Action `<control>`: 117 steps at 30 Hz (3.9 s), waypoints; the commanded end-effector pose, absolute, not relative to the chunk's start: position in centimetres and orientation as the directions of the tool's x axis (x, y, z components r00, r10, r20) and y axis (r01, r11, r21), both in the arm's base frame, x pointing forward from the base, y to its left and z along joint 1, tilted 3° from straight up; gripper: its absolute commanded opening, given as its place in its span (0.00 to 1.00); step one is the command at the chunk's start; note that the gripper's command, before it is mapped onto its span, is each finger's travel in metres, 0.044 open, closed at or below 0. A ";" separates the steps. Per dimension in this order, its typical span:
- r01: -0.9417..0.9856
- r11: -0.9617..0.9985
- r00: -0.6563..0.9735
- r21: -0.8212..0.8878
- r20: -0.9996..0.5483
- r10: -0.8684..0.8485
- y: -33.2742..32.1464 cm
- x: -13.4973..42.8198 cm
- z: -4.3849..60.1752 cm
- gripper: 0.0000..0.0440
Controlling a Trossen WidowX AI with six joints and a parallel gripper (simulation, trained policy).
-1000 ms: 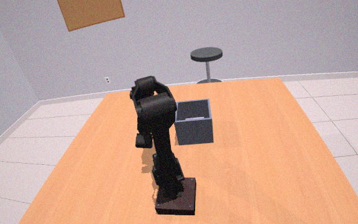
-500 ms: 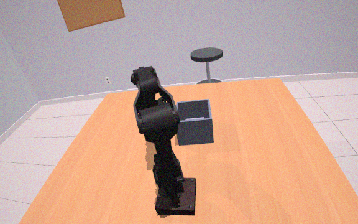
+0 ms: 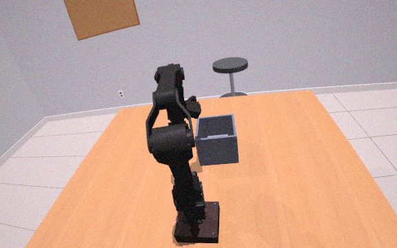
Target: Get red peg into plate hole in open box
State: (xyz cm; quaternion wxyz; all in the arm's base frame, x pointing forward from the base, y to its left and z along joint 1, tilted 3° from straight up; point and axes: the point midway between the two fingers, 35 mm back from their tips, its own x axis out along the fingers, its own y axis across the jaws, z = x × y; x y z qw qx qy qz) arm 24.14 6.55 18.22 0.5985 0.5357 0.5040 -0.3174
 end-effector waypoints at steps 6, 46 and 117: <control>0.933 0.216 0.276 0.289 -0.957 0.092 3.6 25.0 18.3 0.00; 0.964 0.206 0.157 0.165 -0.986 0.055 -4.9 30.2 13.8 0.00; 0.905 0.259 0.248 0.338 -0.912 0.326 -7.5 36.4 14.5 0.50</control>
